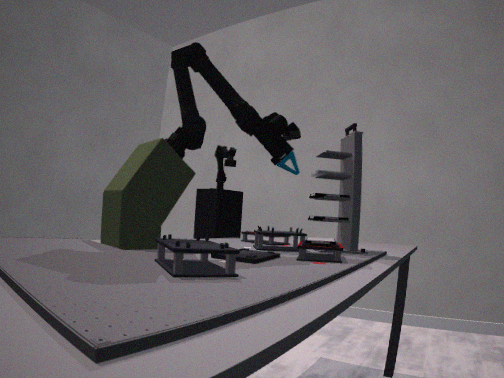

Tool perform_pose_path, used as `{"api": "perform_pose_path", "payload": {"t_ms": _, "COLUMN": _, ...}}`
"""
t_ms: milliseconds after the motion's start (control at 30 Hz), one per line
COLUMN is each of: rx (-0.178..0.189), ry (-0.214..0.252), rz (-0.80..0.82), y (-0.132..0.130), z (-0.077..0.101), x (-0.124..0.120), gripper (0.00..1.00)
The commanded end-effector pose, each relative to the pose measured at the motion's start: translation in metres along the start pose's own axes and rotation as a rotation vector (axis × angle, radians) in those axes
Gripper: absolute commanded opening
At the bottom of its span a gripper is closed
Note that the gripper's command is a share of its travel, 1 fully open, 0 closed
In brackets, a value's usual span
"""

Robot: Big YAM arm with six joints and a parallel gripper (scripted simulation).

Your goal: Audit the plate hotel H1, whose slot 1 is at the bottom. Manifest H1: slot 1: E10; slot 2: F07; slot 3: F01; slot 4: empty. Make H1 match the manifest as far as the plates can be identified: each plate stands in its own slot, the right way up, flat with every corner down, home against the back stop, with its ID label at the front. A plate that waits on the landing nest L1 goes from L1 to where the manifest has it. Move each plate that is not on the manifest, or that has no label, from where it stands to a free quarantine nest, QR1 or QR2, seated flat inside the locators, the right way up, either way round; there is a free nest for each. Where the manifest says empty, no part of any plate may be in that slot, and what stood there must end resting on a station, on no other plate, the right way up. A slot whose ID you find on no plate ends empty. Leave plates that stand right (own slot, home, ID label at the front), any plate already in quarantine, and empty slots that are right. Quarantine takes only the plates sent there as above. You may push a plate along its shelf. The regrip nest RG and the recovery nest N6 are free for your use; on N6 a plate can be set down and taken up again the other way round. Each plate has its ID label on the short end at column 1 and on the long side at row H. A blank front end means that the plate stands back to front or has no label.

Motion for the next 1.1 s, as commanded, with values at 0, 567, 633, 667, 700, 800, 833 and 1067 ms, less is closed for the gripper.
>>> {"api": "perform_pose_path", "payload": {"t_ms": 0, "rx": 0.011, "ry": -0.017, "rz": -0.008, "y": 0.006, "z": 0.008, "x": 0.002, "gripper": 0.0}}
{"api": "perform_pose_path", "payload": {"t_ms": 567, "rx": 0.007, "ry": -0.018, "rz": -0.009, "y": 0.002, "z": 0.026, "x": -0.015, "gripper": 0.0}}
{"api": "perform_pose_path", "payload": {"t_ms": 633, "rx": 0.008, "ry": -0.018, "rz": -0.009, "y": 0.002, "z": 0.027, "x": -0.016, "gripper": 0.0}}
{"api": "perform_pose_path", "payload": {"t_ms": 667, "rx": 0.008, "ry": -0.018, "rz": -0.009, "y": 0.002, "z": 0.027, "x": -0.016, "gripper": 0.0}}
{"api": "perform_pose_path", "payload": {"t_ms": 700, "rx": 0.011, "ry": -0.015, "rz": -0.008, "y": 0.002, "z": 0.028, "x": -0.018, "gripper": 0.0}}
{"api": "perform_pose_path", "payload": {"t_ms": 800, "rx": 0.008, "ry": -0.017, "rz": -0.009, "y": 0.001, "z": 0.032, "x": -0.021, "gripper": 0.0}}
{"api": "perform_pose_path", "payload": {"t_ms": 833, "rx": 0.007, "ry": -0.018, "rz": -0.01, "y": 0.0, "z": 0.033, "x": -0.022, "gripper": 0.0}}
{"api": "perform_pose_path", "payload": {"t_ms": 1067, "rx": 0.017, "ry": -0.042, "rz": 0.004, "y": 0.004, "z": 0.037, "x": -0.016, "gripper": 0.0}}
Point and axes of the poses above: the point where the finger pads meet when closed, its own z axis back along the fingers, its own y axis across the jaws, x = y × z, the point moved 8 cm from there along z, back along the fingers, and after that the axes turned 8 degrees about -z, right-handed, at the moved point
